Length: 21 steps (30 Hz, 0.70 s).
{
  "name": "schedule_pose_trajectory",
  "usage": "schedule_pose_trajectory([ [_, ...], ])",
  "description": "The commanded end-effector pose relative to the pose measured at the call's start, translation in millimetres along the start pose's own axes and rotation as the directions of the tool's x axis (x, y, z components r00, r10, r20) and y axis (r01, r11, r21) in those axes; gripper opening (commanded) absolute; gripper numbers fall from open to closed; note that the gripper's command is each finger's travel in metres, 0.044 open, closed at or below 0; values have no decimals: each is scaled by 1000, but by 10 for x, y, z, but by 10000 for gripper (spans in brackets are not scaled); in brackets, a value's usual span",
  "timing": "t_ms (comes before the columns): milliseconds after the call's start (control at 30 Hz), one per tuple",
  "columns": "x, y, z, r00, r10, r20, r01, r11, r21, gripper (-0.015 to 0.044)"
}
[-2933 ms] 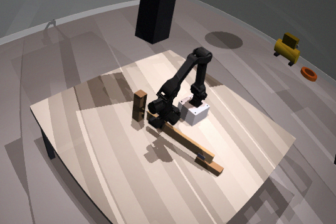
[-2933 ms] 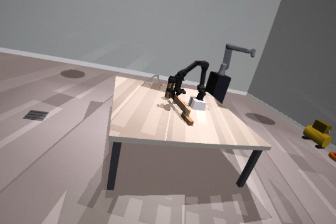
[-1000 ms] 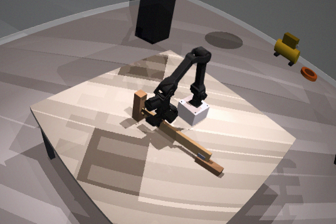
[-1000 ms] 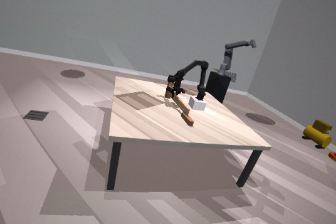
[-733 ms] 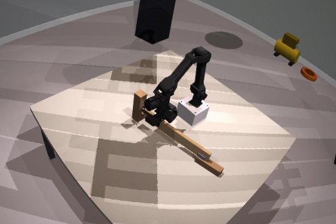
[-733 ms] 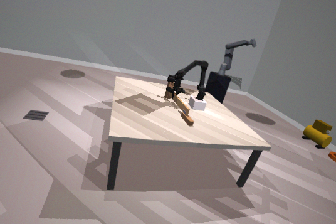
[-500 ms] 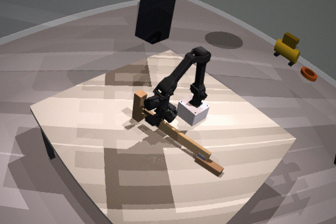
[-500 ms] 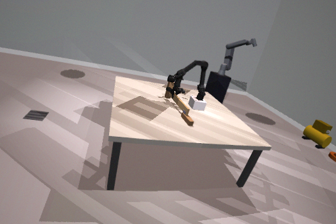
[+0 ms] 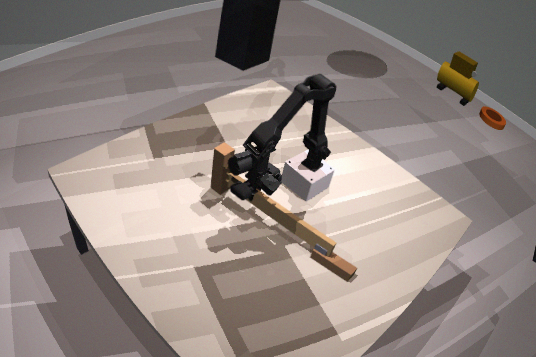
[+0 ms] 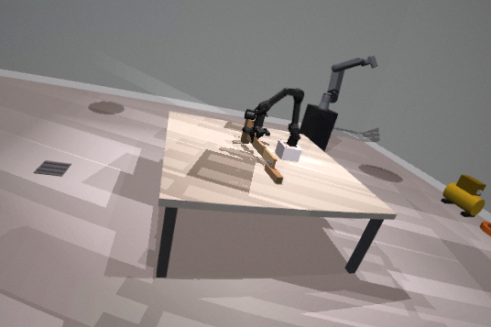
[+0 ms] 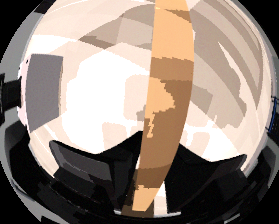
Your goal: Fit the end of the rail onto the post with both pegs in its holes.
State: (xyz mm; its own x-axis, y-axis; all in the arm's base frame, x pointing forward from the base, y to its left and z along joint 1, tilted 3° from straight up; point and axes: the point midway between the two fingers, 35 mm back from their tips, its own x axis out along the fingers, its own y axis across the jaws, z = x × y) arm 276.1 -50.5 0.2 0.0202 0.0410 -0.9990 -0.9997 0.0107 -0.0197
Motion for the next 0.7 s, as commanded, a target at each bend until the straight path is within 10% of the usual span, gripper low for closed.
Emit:
schedule_pose_trajectory([
  [0, -4, -4, -22, 1000, 0, -1, 0, 1000, -2, 0],
  [667, -1, -4, -87, 1000, 0, -1, 0, 1000, -2, 0],
])
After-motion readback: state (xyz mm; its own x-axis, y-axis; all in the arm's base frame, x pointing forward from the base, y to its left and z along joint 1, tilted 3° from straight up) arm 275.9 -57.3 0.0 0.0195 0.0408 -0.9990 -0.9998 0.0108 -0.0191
